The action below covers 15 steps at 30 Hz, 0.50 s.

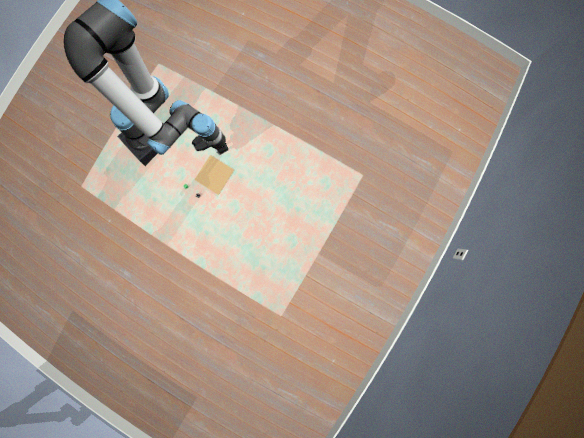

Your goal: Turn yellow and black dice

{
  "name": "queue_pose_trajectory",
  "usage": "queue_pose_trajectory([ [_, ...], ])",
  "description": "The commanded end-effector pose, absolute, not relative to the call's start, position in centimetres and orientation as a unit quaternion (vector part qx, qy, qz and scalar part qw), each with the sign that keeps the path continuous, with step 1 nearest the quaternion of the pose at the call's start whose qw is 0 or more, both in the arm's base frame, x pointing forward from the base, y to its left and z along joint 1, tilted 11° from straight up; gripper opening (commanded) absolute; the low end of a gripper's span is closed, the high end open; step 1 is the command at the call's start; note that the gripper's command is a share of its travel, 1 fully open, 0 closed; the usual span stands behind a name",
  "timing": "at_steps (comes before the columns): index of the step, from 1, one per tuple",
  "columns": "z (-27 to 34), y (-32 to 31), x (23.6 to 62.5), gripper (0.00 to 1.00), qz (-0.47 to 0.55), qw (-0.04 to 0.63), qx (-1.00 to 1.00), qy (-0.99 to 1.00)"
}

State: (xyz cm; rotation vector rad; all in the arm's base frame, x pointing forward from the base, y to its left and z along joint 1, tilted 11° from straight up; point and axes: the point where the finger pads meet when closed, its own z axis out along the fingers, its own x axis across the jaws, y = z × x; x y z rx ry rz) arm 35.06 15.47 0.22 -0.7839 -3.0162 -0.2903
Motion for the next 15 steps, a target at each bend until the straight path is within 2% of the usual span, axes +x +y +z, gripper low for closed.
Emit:
queue_pose_trajectory([
  [1, 0.1, 15.5, 34.9, 0.34, -0.092, 0.007, -0.250, -0.964],
  [15, 1.3, 15.3, 34.9, 0.34, -0.092, 0.007, -0.250, -0.964],
])
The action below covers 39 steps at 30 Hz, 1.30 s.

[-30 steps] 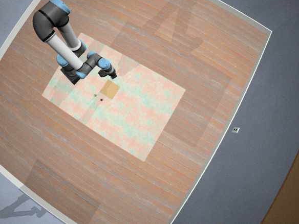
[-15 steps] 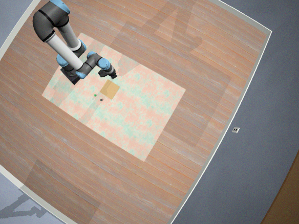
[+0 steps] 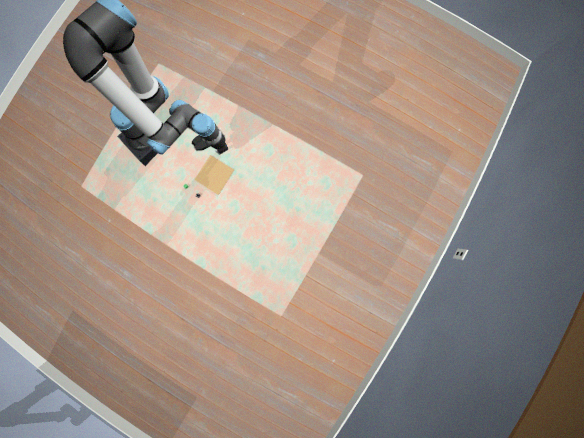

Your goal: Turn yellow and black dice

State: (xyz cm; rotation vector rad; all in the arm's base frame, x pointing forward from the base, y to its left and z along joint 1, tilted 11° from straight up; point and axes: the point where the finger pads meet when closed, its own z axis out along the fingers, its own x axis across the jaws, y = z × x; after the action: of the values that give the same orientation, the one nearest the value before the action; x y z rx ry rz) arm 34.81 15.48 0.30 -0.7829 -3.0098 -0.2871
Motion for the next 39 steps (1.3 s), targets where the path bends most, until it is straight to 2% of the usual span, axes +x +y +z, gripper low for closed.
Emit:
queue_pose_trajectory([
  [1, 1.6, 15.2, 34.8, 0.34, -0.092, 0.007, -0.250, -0.964],
  [20, 9.3, 13.8, 34.6, 0.34, -0.092, 0.007, -0.250, -0.964],
  [39, 9.9, 14.1, 35.0, 0.34, -0.092, 0.005, -0.221, -0.971],
])
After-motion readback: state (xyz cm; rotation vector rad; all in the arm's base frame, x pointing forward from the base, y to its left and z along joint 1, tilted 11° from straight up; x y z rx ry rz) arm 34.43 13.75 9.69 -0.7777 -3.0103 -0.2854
